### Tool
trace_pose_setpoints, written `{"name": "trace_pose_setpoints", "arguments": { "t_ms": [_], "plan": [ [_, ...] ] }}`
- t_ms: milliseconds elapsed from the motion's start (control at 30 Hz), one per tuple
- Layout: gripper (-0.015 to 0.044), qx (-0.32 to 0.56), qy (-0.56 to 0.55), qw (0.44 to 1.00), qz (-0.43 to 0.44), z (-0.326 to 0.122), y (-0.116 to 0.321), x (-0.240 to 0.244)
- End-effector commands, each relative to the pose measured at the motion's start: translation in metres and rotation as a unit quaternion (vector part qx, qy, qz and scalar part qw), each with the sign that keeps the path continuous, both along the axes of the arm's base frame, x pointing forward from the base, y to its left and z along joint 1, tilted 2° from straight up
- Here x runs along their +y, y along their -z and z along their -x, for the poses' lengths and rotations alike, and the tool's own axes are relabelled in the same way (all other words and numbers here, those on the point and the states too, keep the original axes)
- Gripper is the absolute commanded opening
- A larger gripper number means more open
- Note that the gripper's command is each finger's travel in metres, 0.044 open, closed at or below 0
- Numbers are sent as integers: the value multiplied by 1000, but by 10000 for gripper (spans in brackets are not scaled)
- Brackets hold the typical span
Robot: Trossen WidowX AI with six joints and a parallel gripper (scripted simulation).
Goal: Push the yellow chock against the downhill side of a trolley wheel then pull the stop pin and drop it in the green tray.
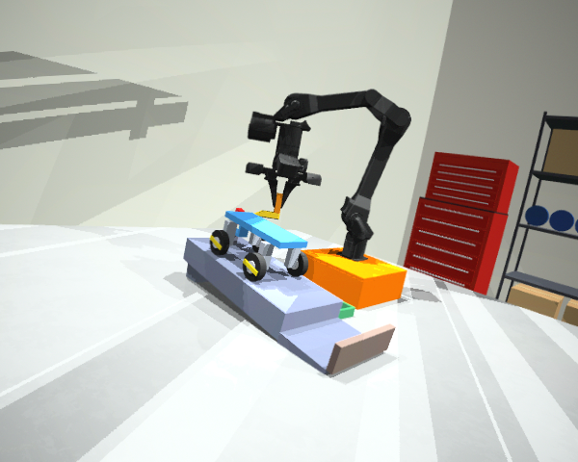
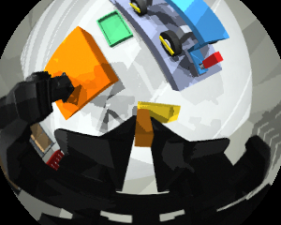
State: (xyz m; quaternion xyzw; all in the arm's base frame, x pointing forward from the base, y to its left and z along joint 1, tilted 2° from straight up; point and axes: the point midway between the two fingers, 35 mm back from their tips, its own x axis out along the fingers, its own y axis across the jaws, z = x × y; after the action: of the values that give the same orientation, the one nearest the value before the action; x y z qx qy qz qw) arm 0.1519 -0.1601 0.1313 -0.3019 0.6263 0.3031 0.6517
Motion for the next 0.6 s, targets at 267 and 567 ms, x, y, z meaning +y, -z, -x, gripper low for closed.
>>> {"name": "trace_pose_setpoints", "arguments": {
  "t_ms": [267, 567],
  "plan": [
    [0, 6, 201, 980, -7, 0, 0, 0],
    [0, 9, 350, 937, -12, 0, 0, 0]
  ]
}}
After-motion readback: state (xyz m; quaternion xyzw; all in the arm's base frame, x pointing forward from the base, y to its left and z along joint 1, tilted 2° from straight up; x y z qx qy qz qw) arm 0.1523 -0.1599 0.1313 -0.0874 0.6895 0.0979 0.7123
